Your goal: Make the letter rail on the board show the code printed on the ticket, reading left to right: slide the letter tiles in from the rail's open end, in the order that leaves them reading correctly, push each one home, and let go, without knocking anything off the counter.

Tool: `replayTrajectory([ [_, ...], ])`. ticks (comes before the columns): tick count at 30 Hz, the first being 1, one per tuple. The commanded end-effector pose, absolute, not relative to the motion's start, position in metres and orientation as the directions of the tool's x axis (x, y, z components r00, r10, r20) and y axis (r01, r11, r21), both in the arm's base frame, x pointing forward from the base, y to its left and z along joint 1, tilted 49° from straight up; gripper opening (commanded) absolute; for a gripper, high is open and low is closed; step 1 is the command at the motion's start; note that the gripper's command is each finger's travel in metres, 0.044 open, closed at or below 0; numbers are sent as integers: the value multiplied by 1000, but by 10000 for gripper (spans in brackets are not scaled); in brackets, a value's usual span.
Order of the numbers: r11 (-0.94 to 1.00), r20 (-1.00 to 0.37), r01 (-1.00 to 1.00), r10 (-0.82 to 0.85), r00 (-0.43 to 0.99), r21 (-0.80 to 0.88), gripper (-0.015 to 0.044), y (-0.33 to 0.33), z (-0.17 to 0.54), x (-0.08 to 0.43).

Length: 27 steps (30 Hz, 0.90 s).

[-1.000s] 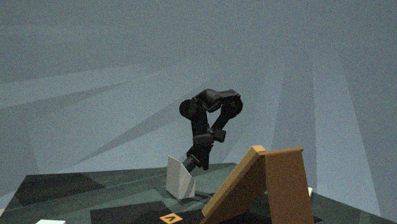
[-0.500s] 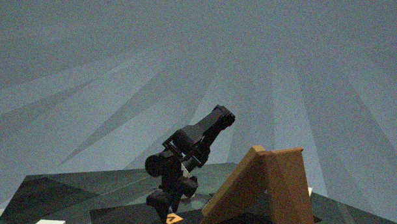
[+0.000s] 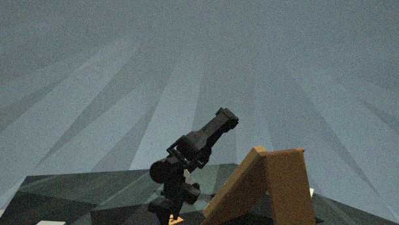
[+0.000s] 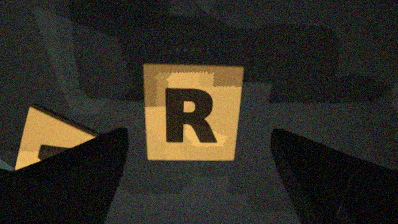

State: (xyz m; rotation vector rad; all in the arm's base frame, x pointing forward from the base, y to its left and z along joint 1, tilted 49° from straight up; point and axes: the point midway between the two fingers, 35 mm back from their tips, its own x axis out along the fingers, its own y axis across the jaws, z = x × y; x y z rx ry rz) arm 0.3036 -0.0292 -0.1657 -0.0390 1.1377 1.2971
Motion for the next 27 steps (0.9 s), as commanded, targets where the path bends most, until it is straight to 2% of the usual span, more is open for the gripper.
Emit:
replayTrajectory([
  [1, 347, -665, -753, 730, -157, 559, 340, -20, -173, 299],
  [26, 347, -664, -753, 731, -158, 560, 340, -5, -185, 296],
  [27, 347, -664, -753, 731, -158, 560, 314, -5, -185, 296],
])
